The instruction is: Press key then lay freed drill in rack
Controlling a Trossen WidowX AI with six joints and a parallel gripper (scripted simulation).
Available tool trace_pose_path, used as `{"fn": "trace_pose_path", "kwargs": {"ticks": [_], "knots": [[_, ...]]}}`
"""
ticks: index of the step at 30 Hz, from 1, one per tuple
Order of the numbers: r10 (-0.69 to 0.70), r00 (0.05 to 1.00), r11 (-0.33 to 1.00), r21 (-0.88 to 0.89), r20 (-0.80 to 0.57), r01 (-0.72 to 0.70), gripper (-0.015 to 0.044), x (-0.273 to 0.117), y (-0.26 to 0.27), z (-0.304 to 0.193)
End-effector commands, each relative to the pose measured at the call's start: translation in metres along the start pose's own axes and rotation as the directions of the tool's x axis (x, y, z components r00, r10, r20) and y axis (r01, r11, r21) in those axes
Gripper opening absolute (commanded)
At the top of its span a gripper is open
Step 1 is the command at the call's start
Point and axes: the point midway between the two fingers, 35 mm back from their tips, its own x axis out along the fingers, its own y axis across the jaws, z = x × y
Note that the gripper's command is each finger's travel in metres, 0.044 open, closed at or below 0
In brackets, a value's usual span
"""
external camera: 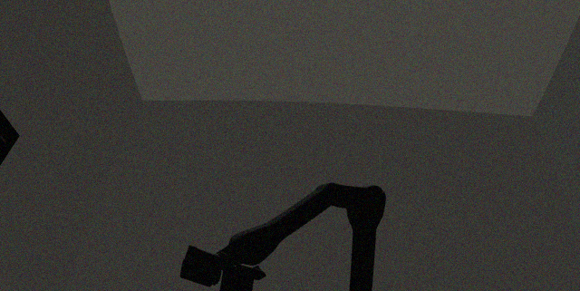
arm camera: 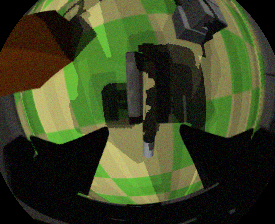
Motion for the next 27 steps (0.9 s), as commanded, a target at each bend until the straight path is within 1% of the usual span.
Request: {"fn": "trace_pose_path", "kwargs": {"ticks": [1, 12, 14, 15, 16, 18, 21, 24, 27], "knots": [[-0.005, 1.0, 1.0, -0.007, -0.012, 0.005, 0.044, -0.018, -0.001, -0.001], [-0.005, 1.0, 1.0, -0.007, -0.013, 0.005, 0.044, -0.059, -0.003, -0.003], [-0.005, 1.0, 1.0, -0.007, -0.013, 0.005, 0.044, -0.061, -0.003, -0.003], [-0.006, 1.0, 1.0, 0.003, -0.018, 0.006, 0.044, -0.052, -0.003, -0.004], [-0.008, 0.998, 1.0, 0.011, -0.056, 0.009, 0.044, -0.054, -0.004, -0.009], [-0.023, 0.98, 0.998, 0.046, -0.198, 0.033, 0.044, -0.063, -0.011, -0.027], [-0.067, 0.905, 0.988, 0.101, -0.421, 0.12, 0.044, -0.086, -0.025, -0.053], [-0.126, 0.775, 0.956, 0.133, -0.619, 0.262, 0.044, -0.118, -0.04, -0.074], [-0.182, 0.611, 0.893, 0.131, -0.77, 0.431, 0.044, -0.155, -0.055, -0.087]]}}
